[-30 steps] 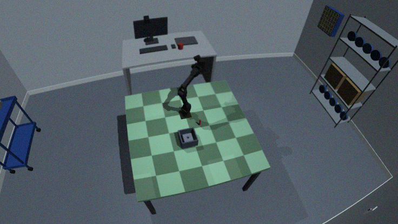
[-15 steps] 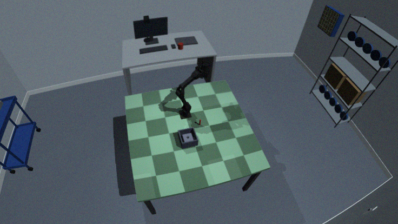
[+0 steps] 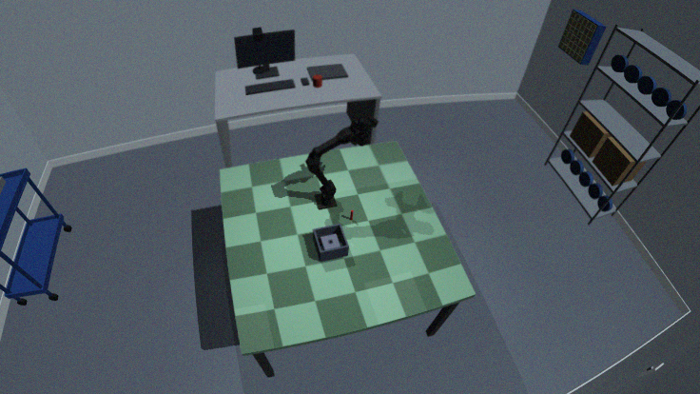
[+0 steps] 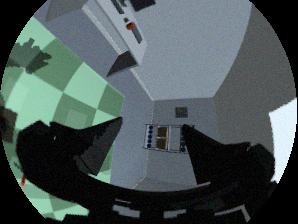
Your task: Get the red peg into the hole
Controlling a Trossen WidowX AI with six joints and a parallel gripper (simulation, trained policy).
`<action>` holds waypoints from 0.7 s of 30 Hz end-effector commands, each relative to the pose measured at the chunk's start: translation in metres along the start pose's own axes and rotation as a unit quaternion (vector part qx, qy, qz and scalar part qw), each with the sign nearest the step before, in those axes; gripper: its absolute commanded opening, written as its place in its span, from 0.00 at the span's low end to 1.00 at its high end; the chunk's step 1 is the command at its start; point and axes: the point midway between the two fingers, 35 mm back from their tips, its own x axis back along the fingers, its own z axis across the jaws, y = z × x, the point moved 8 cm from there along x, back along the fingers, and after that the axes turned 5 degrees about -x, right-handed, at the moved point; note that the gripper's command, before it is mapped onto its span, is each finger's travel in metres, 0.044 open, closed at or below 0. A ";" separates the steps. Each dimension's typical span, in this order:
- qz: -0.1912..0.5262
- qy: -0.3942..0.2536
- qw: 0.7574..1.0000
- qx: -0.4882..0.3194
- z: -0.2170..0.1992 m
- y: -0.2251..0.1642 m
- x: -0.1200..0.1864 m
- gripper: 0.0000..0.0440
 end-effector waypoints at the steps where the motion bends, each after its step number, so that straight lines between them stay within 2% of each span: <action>1: 0.037 0.002 0.998 -0.058 0.007 -0.012 0.004 1.00; 11: 0.123 -0.006 0.970 -0.208 0.024 -0.041 0.017 1.00; 21: 0.199 -0.030 0.914 -0.352 0.044 -0.065 0.032 1.00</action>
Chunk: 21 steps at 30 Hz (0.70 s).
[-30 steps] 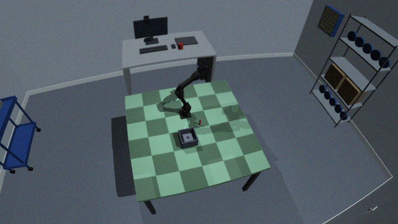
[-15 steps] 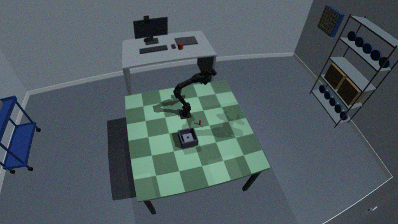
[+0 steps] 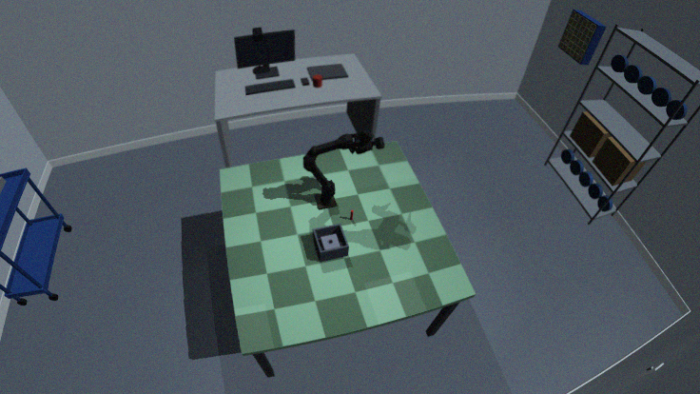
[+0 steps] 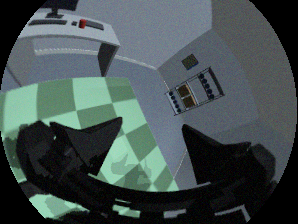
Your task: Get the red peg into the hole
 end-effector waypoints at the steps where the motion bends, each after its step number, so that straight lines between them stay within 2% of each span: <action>1: 0.029 -0.011 0.998 -0.061 0.001 -0.013 0.002 1.00; 11: 0.093 -0.046 0.971 -0.217 0.004 -0.044 0.008 1.00; 21: 0.145 -0.089 0.914 -0.368 0.010 -0.073 0.014 1.00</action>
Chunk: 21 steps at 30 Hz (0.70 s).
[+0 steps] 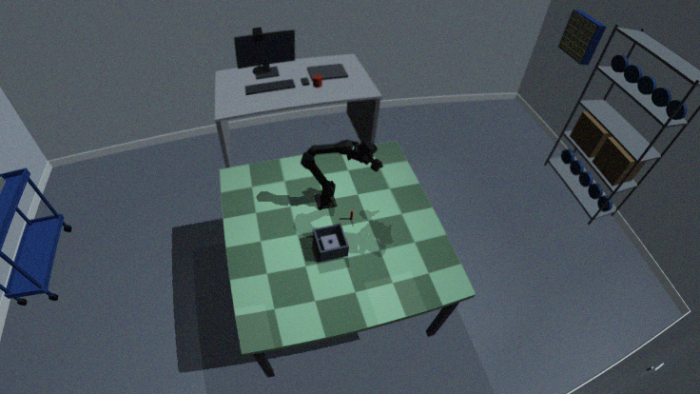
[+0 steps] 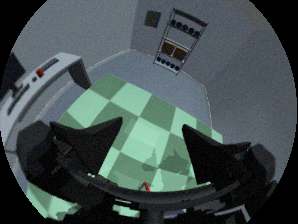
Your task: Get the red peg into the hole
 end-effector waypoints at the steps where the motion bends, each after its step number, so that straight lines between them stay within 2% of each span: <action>1: 0.020 -0.019 0.998 -0.063 -0.005 -0.011 0.000 1.00; 11: 0.060 -0.067 0.971 -0.223 -0.016 -0.037 -0.001 1.00; 21: 0.088 -0.119 0.914 -0.377 -0.024 -0.064 -0.001 1.00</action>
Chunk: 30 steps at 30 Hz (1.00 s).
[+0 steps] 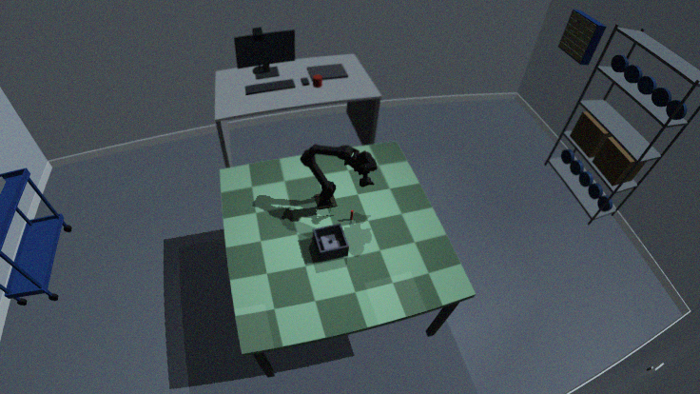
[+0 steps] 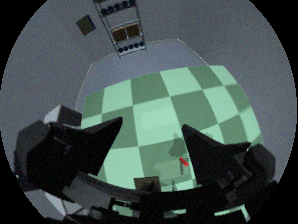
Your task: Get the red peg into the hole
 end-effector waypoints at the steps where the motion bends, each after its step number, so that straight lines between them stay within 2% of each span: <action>1: 0.010 -0.022 0.998 -0.064 -0.009 -0.006 -0.002 1.00; 8: 0.023 -0.060 0.982 -0.178 -0.023 -0.017 -0.007 1.00; 15: 0.031 -0.098 0.952 -0.290 -0.037 -0.028 -0.011 1.00; 22: 0.035 -0.135 0.907 -0.397 -0.051 -0.040 -0.016 1.00; 30: 0.033 -0.178 0.840 -0.512 -0.067 -0.055 -0.022 1.00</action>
